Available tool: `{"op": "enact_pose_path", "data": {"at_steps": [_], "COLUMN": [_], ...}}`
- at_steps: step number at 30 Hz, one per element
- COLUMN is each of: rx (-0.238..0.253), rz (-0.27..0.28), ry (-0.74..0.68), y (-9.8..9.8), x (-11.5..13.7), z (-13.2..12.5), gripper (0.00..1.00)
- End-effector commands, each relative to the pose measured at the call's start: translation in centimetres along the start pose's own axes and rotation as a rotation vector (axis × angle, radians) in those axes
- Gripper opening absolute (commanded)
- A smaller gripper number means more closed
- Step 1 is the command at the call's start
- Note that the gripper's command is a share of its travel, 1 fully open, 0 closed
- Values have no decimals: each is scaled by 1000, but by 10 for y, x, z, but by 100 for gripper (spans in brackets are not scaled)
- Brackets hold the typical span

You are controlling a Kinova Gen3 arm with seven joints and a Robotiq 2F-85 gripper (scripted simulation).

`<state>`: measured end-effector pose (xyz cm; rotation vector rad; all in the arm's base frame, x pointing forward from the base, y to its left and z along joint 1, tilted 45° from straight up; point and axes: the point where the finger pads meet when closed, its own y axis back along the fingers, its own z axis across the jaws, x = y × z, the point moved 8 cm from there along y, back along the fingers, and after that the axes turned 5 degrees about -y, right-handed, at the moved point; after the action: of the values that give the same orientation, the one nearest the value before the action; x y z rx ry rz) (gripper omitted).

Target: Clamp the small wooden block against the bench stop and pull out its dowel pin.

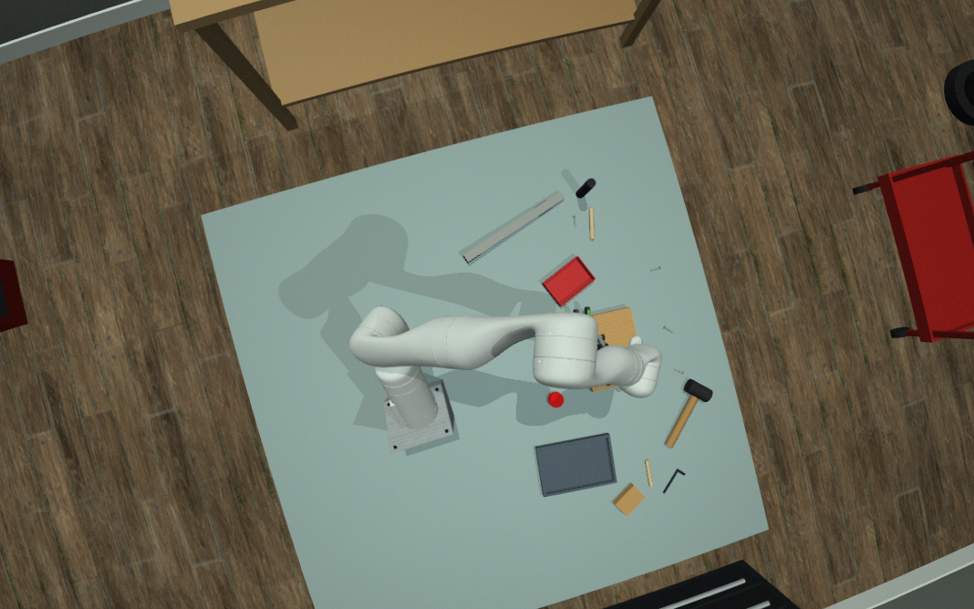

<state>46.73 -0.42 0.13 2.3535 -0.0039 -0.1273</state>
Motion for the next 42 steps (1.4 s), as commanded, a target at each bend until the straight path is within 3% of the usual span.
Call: {"op": "enact_pose_path", "data": {"at_steps": [1, 42], "rx": [0, -1], "rz": [5, 6], "ry": [13, 57], "y": [0, 0], "x": [1, 1], "z": [0, 0], "gripper": [10, 10]}}
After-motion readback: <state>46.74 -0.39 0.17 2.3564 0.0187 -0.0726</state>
